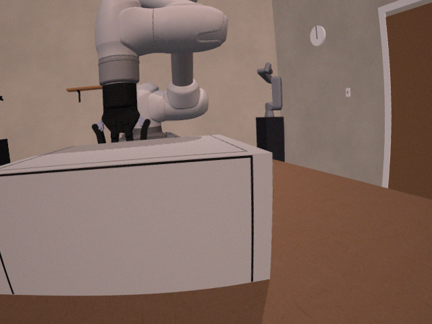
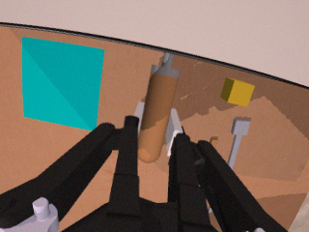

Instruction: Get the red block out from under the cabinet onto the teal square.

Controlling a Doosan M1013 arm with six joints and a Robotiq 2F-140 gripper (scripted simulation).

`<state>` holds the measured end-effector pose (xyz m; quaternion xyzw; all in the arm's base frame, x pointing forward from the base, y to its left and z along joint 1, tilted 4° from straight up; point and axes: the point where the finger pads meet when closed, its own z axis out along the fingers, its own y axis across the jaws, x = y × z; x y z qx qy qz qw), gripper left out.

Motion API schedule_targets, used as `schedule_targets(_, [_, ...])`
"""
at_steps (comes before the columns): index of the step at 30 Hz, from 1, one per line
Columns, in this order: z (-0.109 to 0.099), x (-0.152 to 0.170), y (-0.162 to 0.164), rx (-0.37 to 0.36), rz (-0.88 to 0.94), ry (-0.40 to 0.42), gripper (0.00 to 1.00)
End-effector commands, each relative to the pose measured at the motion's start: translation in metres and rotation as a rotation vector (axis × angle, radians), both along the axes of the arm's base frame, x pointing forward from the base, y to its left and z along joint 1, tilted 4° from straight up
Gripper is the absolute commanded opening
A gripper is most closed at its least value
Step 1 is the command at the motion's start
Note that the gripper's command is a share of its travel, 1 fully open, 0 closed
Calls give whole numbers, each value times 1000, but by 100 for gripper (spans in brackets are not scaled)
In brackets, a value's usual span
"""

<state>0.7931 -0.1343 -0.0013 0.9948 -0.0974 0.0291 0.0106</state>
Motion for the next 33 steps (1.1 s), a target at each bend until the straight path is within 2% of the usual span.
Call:
schedule_targets(1, [0,0,0,0,0,0,0])
schedule_targets(14, [0,2,8,0,0,0,0])
schedule_targets(33, [-1,11,53,0,0,0,0])
